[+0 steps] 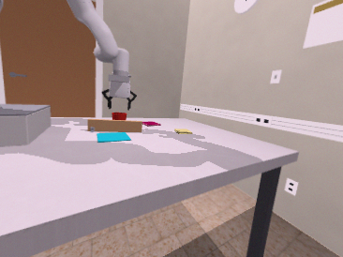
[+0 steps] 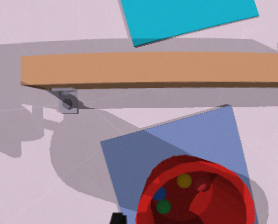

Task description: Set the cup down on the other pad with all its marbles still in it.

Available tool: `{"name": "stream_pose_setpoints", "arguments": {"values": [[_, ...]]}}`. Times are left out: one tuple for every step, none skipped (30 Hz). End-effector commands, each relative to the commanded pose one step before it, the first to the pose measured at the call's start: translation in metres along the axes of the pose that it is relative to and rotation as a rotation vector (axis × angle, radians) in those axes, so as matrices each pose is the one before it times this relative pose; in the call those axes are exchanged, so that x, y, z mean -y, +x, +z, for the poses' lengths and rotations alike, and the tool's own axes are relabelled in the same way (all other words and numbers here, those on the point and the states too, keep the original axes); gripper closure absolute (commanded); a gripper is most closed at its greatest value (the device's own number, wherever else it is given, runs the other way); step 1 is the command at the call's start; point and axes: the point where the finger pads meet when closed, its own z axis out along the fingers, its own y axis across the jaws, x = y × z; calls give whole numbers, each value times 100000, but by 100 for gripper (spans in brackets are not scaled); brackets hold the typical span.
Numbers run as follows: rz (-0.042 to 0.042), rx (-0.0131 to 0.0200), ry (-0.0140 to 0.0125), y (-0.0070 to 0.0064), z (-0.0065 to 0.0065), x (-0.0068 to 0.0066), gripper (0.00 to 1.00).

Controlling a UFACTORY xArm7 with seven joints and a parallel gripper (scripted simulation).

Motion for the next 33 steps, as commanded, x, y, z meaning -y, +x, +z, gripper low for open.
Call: {"name": "stream_pose_setpoints", "arguments": {"values": [[3,191,412,-75,1083,201,0],[0,0,0,0,0,0,0],[0,0,0,0,0,0,0],[0,0,0,3,370,6,0],[0,0,0,3,373,7,0],[0,0,0,3,372,7,0],[0,0,0,3,368,6,0],[0,0,0,3,360,6,0],[0,0,0,2,348,6,0],[0,0,0,2,333,6,0],[0,0,0,2,315,5,0],[0,0,0,2,294,5,0],[0,0,0,2,271,5,0],[0,0,0,2,247,4,0],[0,0,0,1,220,4,0],[0,0,0,1,192,3,0],[0,0,0,1,164,2,0],[0,0,0,1,136,3,0],[0,0,0,0,0,0,0],[0,0,0,0,0,0,0],[0,0,0,1,109,2,0],[0,0,0,1,83,1,0],[0,0,0,1,59,1,0],[0,0,0,0,38,0,0],[0,0,0,0,20,0,0],[0,0,0,0,8,0,0],[0,0,0,0,1,0,0],[0,0,0,0,0,0,0],[0,0,0,0,0,0,0],[0,0,0,0,0,0,0],[0,0,0,0,0,0,0],[0,0,0,0,0,0,0],[0,0,0,0,0,0,0]]}}
